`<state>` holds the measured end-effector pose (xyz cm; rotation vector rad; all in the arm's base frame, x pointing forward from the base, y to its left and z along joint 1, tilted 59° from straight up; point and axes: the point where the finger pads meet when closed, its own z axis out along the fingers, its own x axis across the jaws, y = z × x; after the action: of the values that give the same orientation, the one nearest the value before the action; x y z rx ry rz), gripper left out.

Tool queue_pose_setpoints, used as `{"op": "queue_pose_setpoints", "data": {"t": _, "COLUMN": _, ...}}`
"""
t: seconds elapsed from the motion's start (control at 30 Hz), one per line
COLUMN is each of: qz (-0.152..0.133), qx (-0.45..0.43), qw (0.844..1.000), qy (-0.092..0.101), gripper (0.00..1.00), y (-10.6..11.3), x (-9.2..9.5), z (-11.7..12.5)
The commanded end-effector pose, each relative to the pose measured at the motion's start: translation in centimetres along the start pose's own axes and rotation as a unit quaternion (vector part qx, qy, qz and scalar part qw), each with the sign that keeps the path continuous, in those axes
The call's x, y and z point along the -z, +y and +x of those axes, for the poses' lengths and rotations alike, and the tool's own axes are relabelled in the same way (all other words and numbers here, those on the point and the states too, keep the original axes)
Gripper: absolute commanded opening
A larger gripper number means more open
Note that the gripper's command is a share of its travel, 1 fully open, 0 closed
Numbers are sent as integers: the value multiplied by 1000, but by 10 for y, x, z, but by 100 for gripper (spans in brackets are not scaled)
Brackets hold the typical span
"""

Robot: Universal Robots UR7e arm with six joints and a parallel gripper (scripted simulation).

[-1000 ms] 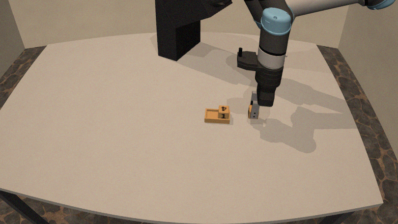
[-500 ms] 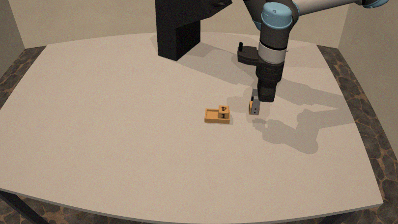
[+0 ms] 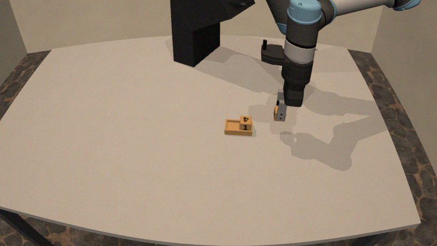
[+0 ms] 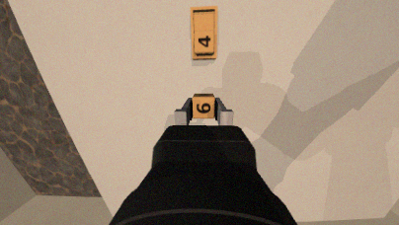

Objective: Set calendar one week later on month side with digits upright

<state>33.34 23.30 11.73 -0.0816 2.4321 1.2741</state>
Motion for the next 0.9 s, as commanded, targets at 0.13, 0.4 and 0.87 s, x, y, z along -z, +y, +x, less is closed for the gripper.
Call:
{"op": "queue_pose_setpoints", "data": {"t": 0.13, "qz": -1, "qx": 0, "qw": 1000, "qy": 1, "gripper": 57, "y": 0, "x": 13, "z": 0}}
{"op": "queue_pose_setpoints", "data": {"t": 0.4, "qz": 0, "qx": 0, "qw": 1000, "qy": 1, "gripper": 57, "y": 0, "x": 23, "z": 0}}
{"op": "queue_pose_setpoints", "data": {"t": 0.87, "qz": 0, "qx": 0, "qw": 1000, "qy": 1, "gripper": 57, "y": 0, "x": 36, "z": 0}}
